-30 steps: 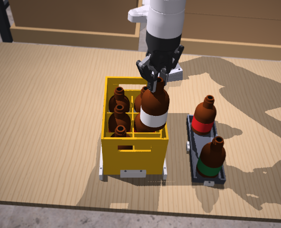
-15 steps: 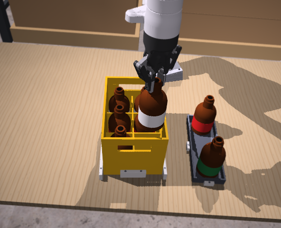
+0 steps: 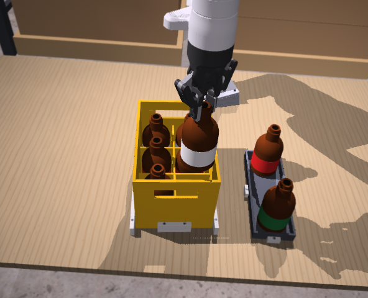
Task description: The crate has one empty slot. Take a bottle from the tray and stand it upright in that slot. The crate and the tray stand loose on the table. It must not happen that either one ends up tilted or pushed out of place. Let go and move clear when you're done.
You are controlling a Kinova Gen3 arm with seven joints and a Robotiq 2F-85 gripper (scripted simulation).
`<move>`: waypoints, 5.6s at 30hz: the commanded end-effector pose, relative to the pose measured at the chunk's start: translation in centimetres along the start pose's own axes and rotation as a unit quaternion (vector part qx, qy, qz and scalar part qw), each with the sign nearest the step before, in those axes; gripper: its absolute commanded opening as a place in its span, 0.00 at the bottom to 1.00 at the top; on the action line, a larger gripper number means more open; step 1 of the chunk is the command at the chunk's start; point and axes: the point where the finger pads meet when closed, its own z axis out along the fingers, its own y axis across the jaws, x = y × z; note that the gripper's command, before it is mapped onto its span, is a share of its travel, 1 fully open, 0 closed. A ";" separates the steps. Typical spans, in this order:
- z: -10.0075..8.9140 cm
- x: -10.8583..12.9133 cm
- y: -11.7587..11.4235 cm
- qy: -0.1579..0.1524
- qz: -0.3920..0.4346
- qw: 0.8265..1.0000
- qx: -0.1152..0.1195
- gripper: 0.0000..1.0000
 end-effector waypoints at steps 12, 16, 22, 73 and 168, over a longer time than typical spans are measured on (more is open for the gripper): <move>-0.1 0.0 0.0 -0.001 0.000 1.000 0.001 0.00; -0.1 0.0 0.0 -0.001 0.000 1.000 0.001 0.00; -0.1 0.0 0.0 -0.001 0.000 1.000 0.001 0.00; 2.8 0.0 0.0 -0.001 0.000 1.000 0.001 0.00; 6.2 0.0 0.0 -0.001 0.000 1.000 0.001 0.00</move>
